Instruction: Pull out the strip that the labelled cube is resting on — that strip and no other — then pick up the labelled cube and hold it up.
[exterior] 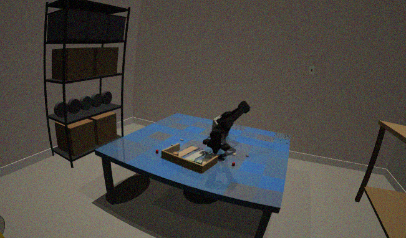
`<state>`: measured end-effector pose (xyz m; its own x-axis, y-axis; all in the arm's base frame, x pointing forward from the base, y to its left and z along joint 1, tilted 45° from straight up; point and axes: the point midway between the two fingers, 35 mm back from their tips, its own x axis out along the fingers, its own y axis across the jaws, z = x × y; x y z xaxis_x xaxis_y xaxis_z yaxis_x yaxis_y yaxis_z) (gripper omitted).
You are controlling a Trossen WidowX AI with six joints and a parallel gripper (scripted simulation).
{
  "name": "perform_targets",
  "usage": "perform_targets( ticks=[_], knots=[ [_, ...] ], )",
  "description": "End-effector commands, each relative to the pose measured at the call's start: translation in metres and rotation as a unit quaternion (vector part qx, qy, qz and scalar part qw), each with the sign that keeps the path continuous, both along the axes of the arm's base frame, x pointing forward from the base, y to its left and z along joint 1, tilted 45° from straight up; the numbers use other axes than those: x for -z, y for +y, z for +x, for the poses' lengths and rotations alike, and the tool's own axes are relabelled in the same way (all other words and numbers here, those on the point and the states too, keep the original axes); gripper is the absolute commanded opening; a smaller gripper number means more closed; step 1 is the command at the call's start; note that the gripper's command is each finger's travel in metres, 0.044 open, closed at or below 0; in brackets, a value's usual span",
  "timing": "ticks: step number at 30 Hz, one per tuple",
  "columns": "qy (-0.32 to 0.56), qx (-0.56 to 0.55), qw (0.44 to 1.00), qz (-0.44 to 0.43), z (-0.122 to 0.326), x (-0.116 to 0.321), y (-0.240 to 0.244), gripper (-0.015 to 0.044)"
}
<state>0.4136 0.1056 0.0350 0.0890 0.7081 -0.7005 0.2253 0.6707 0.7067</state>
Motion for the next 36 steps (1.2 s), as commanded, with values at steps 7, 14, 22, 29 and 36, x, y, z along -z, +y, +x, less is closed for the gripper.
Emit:
perform_targets(
  ticks=[7,14,22,29,36],
  knots=[
    [0.003,0.002,1.0,-0.001,0.0001,0.002,0.0009,0.0],
    [0.003,0.002,1.0,-0.001,0.0004,0.0024,0.0014,0.0],
    [0.003,0.002,1.0,-0.001,0.0008,0.003,0.002,0.0],
    [0.003,0.002,1.0,-0.001,0.0011,0.0034,0.0025,0.0],
    [0.003,0.002,1.0,-0.001,0.0017,0.0039,0.0029,0.0]
  ],
)
